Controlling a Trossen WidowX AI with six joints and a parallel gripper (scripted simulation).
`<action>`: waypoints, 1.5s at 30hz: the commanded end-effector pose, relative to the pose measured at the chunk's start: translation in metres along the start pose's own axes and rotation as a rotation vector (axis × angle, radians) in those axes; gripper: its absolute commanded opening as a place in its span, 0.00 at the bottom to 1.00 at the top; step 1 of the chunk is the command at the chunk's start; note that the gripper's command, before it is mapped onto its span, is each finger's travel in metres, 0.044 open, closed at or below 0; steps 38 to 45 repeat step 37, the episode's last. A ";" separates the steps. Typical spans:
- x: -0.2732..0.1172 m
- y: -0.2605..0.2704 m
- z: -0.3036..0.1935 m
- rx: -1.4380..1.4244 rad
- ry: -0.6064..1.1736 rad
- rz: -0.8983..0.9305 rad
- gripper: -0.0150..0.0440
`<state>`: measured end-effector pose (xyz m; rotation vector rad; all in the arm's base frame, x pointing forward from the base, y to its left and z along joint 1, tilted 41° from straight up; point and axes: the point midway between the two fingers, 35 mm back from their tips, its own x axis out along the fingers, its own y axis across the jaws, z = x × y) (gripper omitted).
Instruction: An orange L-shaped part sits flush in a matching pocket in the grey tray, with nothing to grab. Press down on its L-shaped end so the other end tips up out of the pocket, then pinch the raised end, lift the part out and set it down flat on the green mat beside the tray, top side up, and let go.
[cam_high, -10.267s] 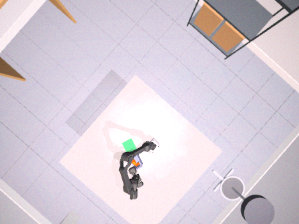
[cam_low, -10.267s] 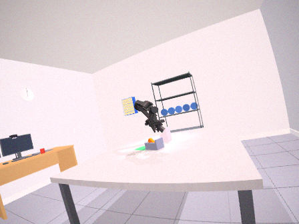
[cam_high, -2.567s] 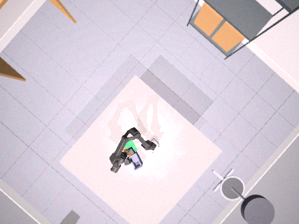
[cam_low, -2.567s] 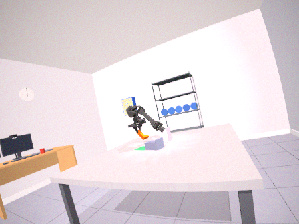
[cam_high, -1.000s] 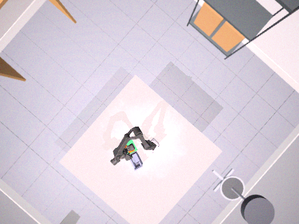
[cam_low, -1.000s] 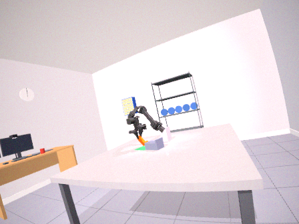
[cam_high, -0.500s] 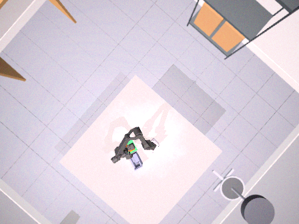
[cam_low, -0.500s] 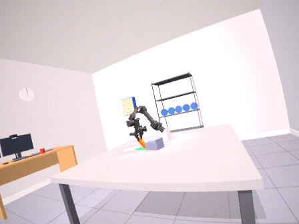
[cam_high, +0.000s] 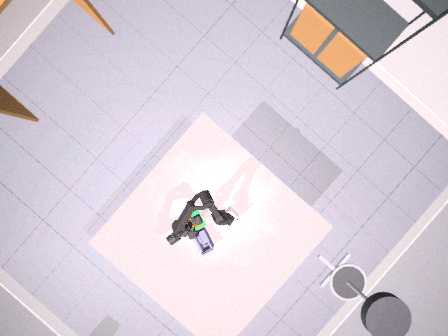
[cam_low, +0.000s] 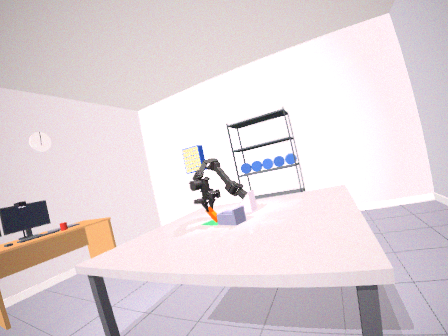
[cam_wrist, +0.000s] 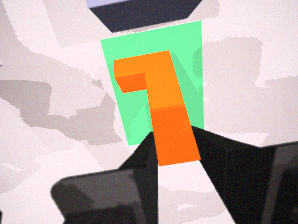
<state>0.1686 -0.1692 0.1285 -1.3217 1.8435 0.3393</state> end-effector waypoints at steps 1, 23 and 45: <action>0.000 0.000 0.000 0.000 0.000 0.000 0.61; -0.084 -0.002 0.002 -0.006 -0.019 -0.007 0.93; -0.084 -0.002 0.002 -0.006 -0.019 -0.007 0.93</action>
